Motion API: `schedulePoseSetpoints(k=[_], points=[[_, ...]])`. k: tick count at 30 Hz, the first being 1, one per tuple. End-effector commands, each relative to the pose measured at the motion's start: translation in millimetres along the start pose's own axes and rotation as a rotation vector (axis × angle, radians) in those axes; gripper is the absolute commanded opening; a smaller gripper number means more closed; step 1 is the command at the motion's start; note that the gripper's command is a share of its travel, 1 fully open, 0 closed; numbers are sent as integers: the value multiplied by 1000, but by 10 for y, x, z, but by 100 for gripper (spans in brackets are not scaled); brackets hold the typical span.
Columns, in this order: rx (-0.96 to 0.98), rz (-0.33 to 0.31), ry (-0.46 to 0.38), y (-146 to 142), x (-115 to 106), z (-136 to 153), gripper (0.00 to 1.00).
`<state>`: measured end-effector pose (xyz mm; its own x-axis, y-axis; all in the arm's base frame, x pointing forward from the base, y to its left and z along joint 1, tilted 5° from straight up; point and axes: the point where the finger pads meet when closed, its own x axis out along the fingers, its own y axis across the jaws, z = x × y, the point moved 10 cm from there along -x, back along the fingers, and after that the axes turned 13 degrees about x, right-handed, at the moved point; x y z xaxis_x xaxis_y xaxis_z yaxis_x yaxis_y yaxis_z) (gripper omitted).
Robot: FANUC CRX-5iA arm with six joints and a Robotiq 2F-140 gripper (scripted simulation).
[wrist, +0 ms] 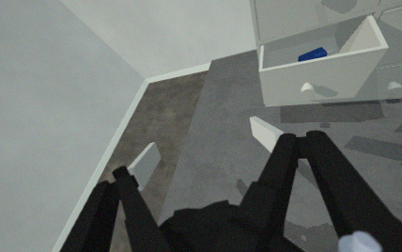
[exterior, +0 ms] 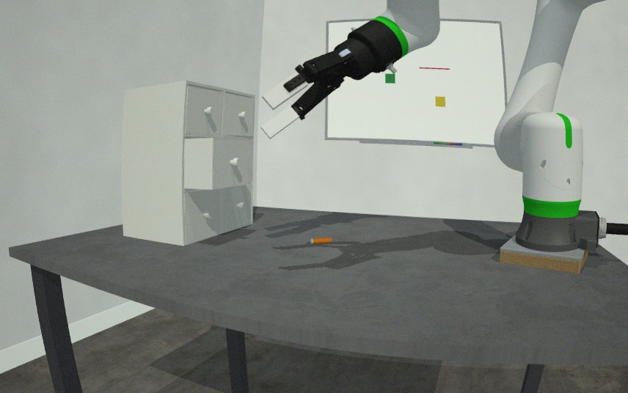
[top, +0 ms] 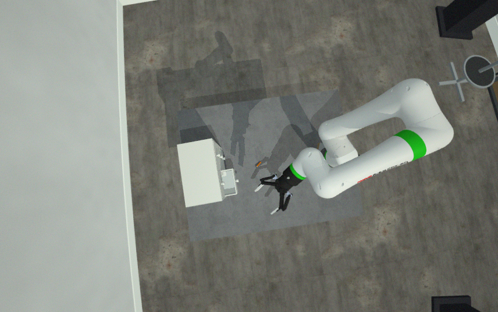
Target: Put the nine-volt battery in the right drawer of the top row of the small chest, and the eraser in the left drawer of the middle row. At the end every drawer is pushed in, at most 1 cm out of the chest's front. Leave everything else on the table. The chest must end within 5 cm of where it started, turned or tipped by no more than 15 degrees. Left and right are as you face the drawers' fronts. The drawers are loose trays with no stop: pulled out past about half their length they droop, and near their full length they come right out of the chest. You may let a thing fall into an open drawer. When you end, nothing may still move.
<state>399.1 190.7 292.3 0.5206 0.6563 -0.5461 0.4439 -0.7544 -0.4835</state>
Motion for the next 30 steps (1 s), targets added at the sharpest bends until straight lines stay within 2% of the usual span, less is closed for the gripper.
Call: schedulePoseSetpoints(k=[1, 2, 4, 7, 11, 12, 14, 15, 30], points=[[-21, 22, 193, 206, 75, 71, 100], [-28, 84, 306, 345, 46, 188, 100], [-23, 168, 345, 639, -62, 307, 100], [-23, 251, 428, 723, -77, 441, 100], [-15, 393, 482, 954, -167, 670, 100], [-13, 416, 491, 960, -167, 694, 100], [-13, 421, 492, 969, -170, 702, 100], [-13, 421, 492, 969, -170, 702, 0], [-13, 421, 492, 969, -170, 702, 0]])
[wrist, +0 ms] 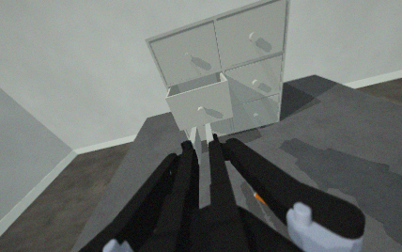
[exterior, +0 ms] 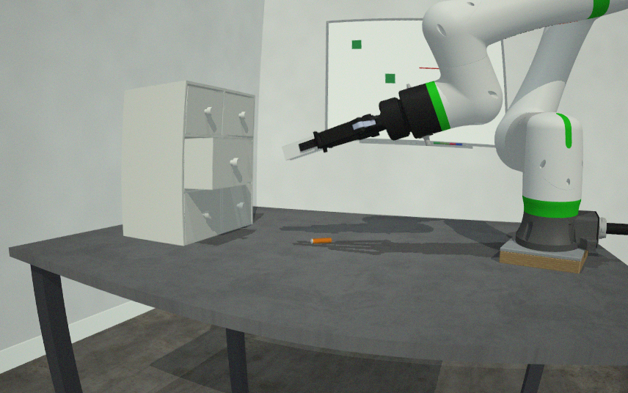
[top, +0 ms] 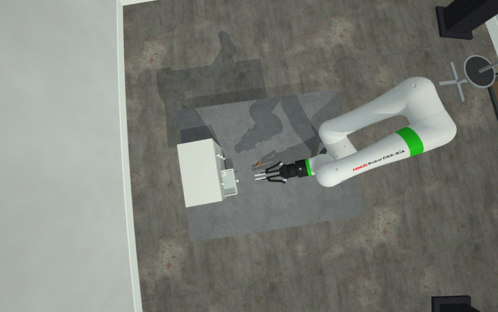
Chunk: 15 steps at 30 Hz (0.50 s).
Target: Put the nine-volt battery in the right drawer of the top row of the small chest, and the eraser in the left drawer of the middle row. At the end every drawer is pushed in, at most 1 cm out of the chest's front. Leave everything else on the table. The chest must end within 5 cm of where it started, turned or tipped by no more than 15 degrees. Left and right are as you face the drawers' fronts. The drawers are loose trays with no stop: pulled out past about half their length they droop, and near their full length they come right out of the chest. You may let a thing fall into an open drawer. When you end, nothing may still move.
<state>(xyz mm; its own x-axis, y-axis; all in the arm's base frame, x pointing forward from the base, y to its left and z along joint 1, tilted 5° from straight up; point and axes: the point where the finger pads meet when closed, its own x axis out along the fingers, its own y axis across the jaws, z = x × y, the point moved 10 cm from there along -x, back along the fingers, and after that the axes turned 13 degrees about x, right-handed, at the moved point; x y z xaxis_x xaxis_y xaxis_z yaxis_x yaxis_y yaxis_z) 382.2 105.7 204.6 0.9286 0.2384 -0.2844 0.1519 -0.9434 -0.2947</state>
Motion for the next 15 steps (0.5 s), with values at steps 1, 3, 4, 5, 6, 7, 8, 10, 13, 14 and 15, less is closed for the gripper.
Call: schedulePoseSetpoints(k=[1, 3, 4, 5, 6, 7, 8, 10, 13, 14, 15], points=[[-3, 18, -21, -20, -5, -16, 0], [-3, 18, -21, -20, -5, -16, 0], [-3, 18, -21, -20, -5, -16, 0], [-3, 18, -21, -20, -5, -16, 0], [-3, 18, -21, -20, -5, -16, 0], [-3, 18, -21, -20, -4, -16, 0], [-3, 18, -21, -20, -4, -16, 0], [-3, 18, -21, -19, -1, -16, 0], [-3, 19, -22, -18, 11, -15, 0], [-3, 19, -22, -17, 18, -15, 0], [-3, 19, -22, -18, 26, -16, 0]])
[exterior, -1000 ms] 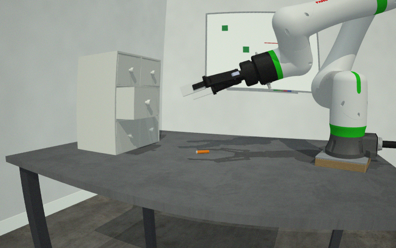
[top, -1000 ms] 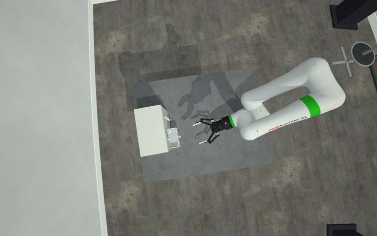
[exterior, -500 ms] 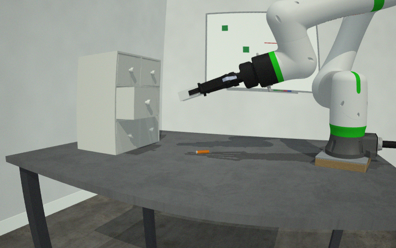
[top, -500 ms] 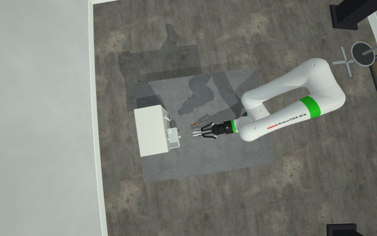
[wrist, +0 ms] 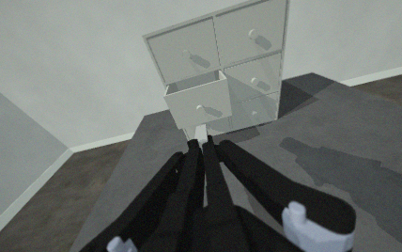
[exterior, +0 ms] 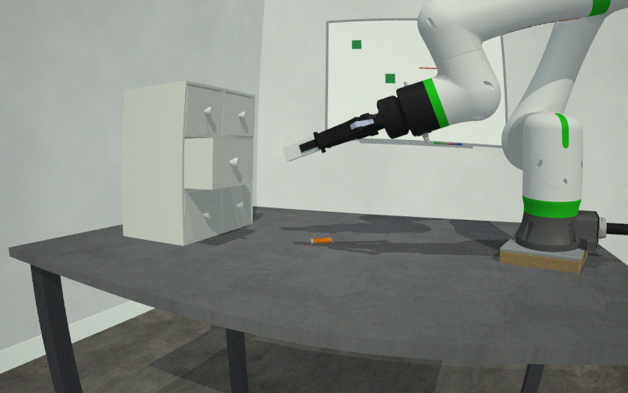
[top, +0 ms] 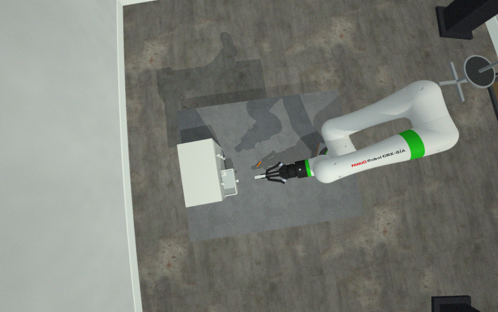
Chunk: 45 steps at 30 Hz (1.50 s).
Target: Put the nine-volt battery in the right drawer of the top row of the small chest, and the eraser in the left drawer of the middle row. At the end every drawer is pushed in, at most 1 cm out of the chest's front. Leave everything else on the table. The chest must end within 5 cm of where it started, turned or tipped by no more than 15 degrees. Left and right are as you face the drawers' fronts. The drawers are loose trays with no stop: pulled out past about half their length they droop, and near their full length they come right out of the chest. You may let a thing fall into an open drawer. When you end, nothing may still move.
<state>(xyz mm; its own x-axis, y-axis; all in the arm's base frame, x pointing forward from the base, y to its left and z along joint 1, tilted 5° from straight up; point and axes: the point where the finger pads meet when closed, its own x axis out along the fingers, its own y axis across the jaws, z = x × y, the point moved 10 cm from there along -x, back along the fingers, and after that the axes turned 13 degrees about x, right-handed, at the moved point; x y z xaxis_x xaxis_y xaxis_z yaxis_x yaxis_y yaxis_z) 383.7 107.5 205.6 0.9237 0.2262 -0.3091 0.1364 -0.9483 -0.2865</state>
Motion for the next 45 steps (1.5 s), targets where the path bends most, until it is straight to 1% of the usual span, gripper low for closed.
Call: schedulePoseSetpoints(k=[1, 8, 22, 29, 45], points=[[0, 1, -1, -1, 20, -9, 0], [0, 1, 0, -3, 111, -17, 0], [0, 0, 0, -12, 581, -53, 0], [0, 0, 0, -13, 635, -57, 0], [0, 0, 0, -13, 637, -58, 0]])
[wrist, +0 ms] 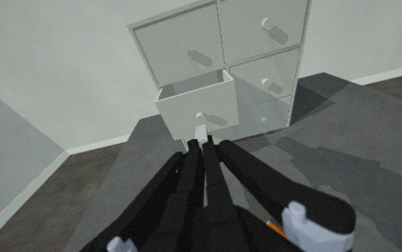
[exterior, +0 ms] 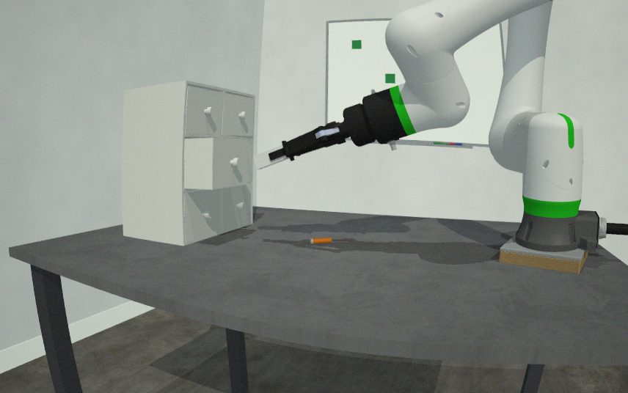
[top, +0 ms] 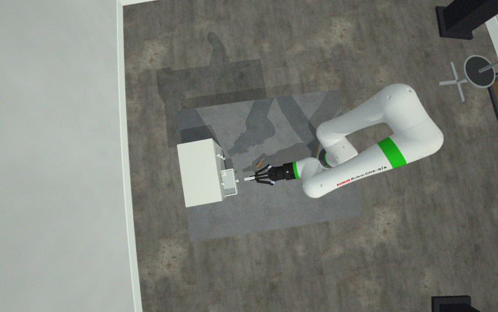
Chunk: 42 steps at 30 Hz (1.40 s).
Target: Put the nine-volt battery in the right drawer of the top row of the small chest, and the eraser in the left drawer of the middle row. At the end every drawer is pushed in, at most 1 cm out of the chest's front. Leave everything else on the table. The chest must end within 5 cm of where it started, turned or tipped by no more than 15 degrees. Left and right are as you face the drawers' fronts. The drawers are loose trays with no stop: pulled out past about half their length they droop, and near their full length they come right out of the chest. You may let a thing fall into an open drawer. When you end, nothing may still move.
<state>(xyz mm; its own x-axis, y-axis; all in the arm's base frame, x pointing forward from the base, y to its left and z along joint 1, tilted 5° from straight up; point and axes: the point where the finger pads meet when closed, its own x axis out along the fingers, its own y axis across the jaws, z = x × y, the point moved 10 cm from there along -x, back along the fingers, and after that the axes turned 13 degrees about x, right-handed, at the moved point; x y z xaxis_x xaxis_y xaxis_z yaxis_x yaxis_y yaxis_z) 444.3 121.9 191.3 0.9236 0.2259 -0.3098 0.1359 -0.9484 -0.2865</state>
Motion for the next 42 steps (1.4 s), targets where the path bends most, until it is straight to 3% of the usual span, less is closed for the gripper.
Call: schedulePoseSetpoints(k=[1, 42], points=[[0, 0, 0, -1, 1, -2, 0], [0, 0, 0, -12, 142, -53, 0]])
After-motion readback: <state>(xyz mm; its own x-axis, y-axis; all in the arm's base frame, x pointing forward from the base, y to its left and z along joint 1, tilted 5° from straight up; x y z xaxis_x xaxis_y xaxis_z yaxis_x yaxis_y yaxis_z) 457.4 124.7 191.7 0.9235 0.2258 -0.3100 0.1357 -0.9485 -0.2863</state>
